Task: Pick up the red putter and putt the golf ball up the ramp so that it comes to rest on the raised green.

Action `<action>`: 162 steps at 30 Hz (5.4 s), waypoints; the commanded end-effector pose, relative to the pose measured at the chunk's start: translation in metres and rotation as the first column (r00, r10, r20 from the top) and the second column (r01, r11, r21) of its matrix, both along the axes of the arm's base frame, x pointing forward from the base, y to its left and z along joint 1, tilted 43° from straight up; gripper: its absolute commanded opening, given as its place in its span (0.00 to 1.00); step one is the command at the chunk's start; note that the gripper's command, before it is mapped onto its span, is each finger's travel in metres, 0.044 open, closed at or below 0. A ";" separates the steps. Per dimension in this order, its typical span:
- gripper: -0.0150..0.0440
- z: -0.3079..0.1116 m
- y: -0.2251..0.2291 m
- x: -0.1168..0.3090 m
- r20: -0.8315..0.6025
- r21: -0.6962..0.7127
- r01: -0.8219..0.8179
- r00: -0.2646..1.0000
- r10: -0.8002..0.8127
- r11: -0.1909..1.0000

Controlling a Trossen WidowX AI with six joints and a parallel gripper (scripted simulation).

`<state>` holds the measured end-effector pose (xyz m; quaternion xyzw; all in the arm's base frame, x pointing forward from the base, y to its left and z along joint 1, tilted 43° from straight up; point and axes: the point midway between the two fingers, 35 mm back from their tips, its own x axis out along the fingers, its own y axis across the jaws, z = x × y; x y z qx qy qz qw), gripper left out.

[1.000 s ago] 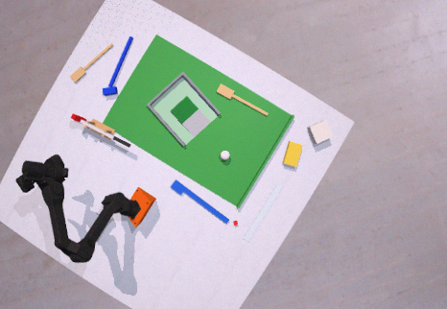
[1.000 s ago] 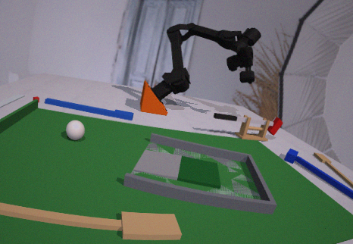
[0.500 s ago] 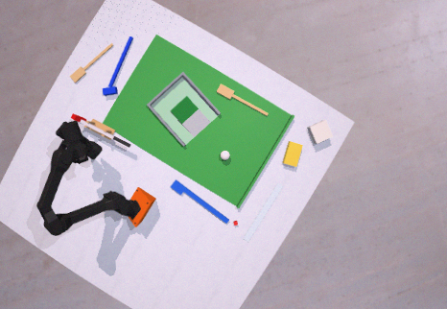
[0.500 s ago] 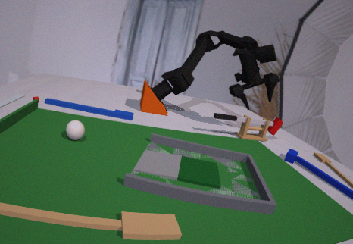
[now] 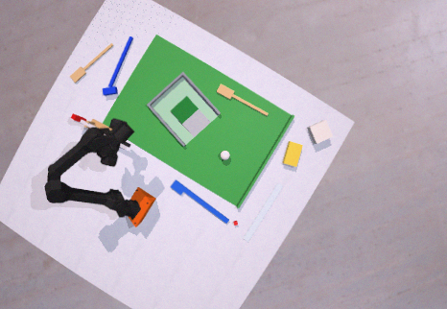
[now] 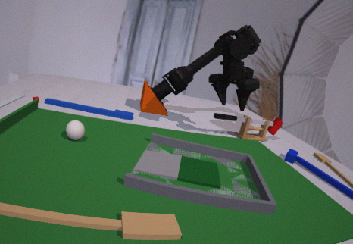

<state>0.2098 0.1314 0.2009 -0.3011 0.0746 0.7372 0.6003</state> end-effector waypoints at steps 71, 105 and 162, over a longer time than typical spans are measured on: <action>0.25 -0.051 0.024 0.001 -0.154 -0.037 0.071 0.985 -0.076 0.997; 0.25 -0.025 -0.084 0.040 -0.383 -0.239 0.399 0.799 -0.463 0.885; 0.25 -0.248 -0.353 0.016 -0.459 -0.882 0.350 -0.487 -0.744 0.316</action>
